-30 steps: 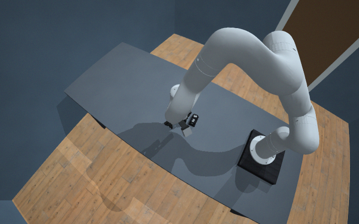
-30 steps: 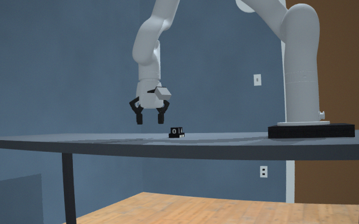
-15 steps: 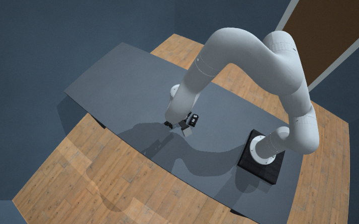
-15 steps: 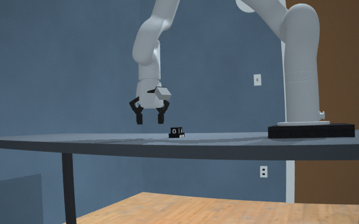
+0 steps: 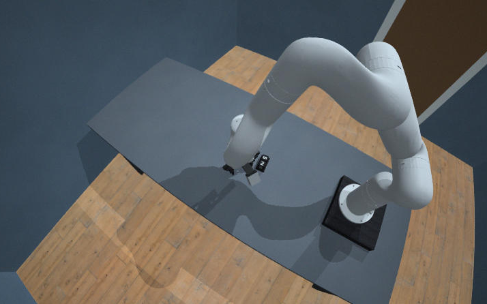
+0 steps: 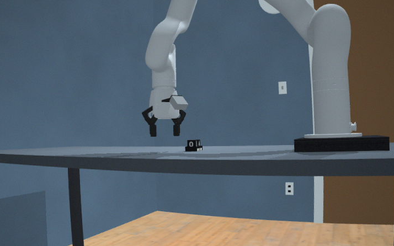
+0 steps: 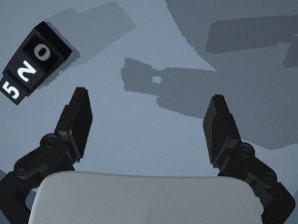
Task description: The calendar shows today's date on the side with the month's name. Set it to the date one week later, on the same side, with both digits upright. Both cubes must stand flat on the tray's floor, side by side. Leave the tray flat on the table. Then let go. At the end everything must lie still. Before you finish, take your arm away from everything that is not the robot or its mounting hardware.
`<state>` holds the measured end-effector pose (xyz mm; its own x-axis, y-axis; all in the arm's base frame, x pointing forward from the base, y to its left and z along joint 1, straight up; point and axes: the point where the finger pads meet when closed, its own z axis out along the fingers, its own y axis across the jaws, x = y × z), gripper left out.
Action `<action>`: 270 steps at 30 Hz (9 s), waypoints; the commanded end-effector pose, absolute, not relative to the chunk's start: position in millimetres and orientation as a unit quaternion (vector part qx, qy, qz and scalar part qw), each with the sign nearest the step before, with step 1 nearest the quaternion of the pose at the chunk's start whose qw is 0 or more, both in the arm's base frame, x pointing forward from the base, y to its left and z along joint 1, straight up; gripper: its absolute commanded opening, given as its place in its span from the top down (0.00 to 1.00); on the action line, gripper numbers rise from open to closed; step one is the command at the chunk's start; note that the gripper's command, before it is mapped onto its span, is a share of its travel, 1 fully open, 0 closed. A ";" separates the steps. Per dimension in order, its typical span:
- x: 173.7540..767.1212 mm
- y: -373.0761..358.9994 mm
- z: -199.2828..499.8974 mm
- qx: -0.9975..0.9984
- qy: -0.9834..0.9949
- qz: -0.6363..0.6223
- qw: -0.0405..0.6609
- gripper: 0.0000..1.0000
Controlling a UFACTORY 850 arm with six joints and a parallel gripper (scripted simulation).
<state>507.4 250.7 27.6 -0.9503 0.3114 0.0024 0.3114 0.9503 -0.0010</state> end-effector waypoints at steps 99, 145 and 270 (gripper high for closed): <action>537.0 181.8 36.5 -0.545 -0.838 0.000 0.001 0.00; 565.1 114.3 43.9 -0.810 -0.587 0.000 0.001 0.00; 516.0 86.8 38.8 -0.951 -0.309 0.000 0.000 0.00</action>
